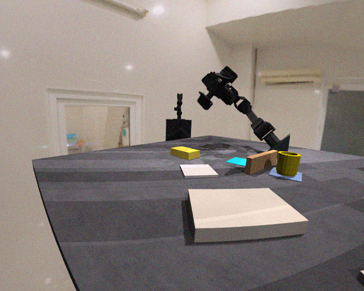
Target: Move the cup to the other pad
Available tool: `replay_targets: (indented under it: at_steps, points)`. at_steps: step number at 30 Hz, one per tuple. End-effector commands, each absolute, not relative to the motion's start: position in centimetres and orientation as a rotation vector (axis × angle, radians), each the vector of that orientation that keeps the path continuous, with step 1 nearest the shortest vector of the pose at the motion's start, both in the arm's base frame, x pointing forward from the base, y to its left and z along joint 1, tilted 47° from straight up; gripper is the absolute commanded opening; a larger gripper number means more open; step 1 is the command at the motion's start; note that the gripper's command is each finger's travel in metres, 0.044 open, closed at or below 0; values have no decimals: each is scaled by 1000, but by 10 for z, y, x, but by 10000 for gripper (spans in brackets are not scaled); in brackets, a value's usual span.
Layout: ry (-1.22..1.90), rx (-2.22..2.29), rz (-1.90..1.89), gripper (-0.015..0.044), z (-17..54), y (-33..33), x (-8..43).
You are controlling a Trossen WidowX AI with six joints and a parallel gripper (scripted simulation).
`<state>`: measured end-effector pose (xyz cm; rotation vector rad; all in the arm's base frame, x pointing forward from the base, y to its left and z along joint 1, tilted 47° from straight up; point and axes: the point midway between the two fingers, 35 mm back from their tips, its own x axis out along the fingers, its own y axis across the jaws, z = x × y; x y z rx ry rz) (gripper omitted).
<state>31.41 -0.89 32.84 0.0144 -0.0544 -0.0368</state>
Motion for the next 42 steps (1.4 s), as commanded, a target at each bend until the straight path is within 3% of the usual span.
replay_targets:
  at_steps: [1,9,16,21,32,42]
  points:
    - [-48,20,-36,374,327,-8,315]
    - [379,367,-85,167,232,26,355]
    - [792,739,-482,167,125,55,353]
    - [900,835,-854,167,72,67,330]
    - [600,715,-1538,167,10,80,276]
    - [526,685,-1583,167,7,81,271]
